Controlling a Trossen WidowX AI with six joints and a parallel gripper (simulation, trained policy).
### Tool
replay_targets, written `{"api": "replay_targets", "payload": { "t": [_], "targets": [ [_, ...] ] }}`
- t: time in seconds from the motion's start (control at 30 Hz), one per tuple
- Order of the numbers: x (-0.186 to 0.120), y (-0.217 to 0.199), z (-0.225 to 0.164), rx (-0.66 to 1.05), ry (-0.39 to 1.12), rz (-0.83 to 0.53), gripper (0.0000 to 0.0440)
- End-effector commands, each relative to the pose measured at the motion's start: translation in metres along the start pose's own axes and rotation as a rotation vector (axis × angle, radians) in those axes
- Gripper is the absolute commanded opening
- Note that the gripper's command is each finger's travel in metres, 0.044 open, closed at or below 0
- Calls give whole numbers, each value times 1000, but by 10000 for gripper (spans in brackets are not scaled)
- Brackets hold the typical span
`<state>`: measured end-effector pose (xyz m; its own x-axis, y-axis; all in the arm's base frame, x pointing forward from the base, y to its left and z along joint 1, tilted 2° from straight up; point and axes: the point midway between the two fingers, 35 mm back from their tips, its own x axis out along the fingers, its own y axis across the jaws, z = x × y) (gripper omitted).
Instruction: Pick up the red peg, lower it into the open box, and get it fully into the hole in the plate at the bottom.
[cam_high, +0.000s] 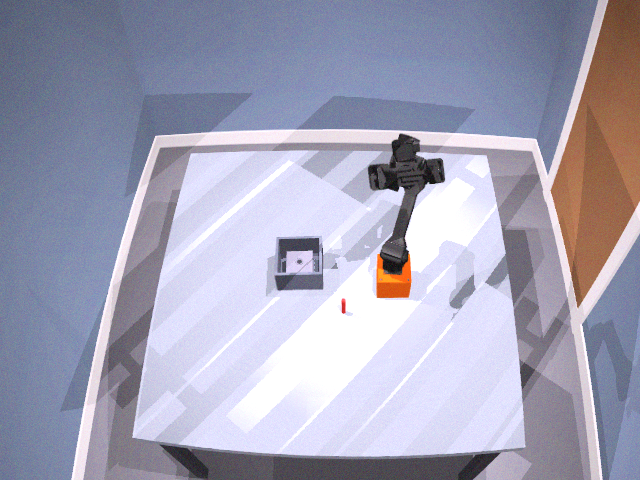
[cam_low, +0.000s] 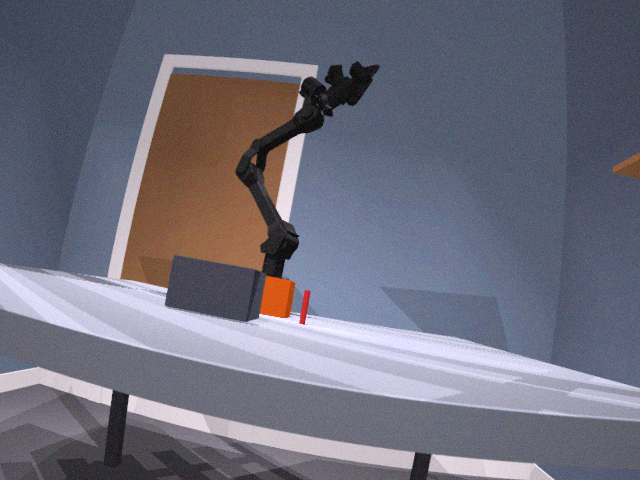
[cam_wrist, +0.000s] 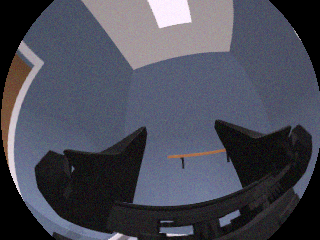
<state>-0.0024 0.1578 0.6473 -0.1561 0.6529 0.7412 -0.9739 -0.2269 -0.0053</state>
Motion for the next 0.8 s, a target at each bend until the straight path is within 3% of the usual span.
{"api": "replay_targets", "payload": {
  "t": [0.0,0.03,0.4,0.77],
  "targets": [
    [0,-6,-4,-6,1,-27,420],
    [0,-14,-9,-7,8,-58,439],
    [-19,-100,-95,67,193,-387,440],
    [-72,-176,-175,143,382,-712,440]
  ]
}}
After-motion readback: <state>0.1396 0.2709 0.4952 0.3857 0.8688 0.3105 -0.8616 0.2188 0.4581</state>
